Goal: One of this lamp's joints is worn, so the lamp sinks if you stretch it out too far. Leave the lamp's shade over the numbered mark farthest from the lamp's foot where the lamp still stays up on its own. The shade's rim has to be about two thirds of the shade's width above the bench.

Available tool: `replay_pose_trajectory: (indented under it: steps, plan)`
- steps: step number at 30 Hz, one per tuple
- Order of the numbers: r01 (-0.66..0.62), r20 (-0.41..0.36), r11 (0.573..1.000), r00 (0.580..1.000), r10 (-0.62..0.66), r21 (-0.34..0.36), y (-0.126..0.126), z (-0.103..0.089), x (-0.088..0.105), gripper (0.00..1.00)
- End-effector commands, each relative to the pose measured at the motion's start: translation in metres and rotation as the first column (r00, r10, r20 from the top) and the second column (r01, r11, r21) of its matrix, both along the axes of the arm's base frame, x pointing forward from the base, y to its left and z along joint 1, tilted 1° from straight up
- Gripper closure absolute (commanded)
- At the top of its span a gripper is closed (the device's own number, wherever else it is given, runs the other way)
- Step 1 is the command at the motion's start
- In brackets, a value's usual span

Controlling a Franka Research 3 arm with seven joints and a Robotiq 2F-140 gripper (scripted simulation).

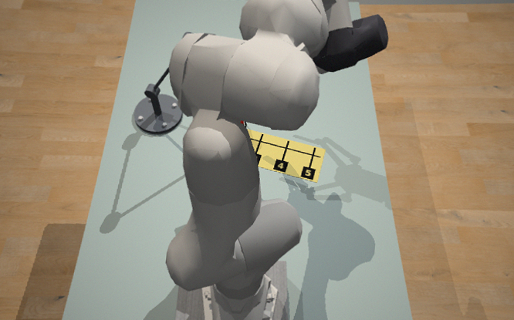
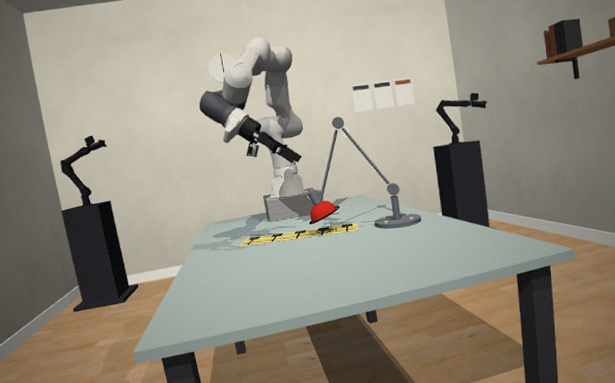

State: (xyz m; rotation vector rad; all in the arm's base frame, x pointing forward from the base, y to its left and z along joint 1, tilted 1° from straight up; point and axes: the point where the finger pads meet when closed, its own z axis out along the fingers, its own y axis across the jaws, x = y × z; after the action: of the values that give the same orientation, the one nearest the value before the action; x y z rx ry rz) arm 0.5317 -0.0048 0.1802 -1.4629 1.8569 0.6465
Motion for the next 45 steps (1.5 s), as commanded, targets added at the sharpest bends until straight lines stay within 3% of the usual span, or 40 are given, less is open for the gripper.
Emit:
replay_pose_trajectory:
  steps: [1, 33, 45]
  plan:
    - [0.000, 0.004, 1.000, 1.000, 0.000, -0.002, 0.001, -0.001, 0.001, 0.00]
    - [0.000, 0.000, 1.000, 1.000, 0.000, 0.000, 0.000, 0.000, 0.000, 0.00]
    - [0.013, -0.057, 0.991, 0.998, -0.021, -0.135, 0.020, 0.012, -0.002, 0.00]
